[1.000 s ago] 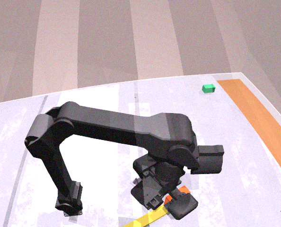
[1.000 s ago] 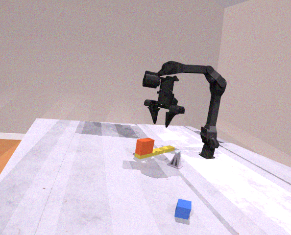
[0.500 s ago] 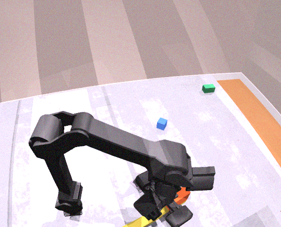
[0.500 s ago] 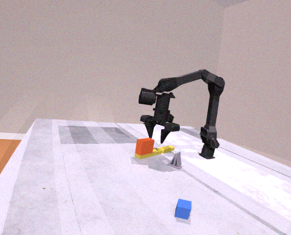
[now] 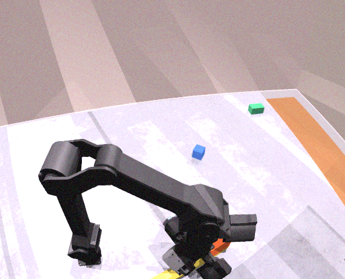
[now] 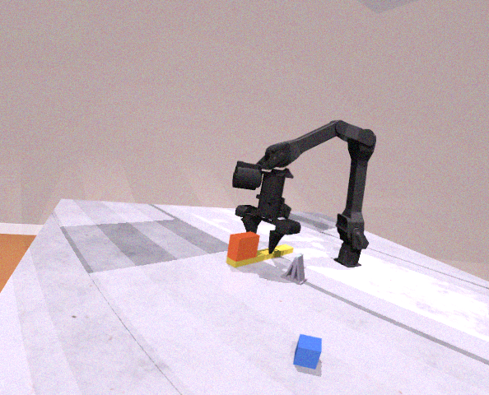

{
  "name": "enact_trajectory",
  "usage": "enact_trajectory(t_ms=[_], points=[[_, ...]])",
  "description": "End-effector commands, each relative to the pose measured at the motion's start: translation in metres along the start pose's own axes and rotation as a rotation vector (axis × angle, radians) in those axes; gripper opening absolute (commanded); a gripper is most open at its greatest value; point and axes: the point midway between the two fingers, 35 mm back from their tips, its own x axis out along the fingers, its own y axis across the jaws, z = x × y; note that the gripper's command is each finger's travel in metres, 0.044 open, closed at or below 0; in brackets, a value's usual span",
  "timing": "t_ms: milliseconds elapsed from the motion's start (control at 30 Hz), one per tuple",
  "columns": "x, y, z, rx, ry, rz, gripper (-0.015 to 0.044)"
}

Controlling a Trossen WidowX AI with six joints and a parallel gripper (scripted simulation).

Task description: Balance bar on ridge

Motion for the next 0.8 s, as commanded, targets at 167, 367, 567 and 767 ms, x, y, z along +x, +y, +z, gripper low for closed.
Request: enact_trajectory(t_ms=[167, 367, 567, 767], points=[[0.016, -0.002, 0.002, 0.005, -0.004, -0.008, 0.0315], [0.020, -0.002, 0.002, 0.005, -0.004, -0.008, 0.0315], [0.020, -0.002, 0.002, 0.005, -0.004, -0.008, 0.0315], [0.019, -0.001, 0.002, 0.000, -0.007, -0.005, 0.0289]])
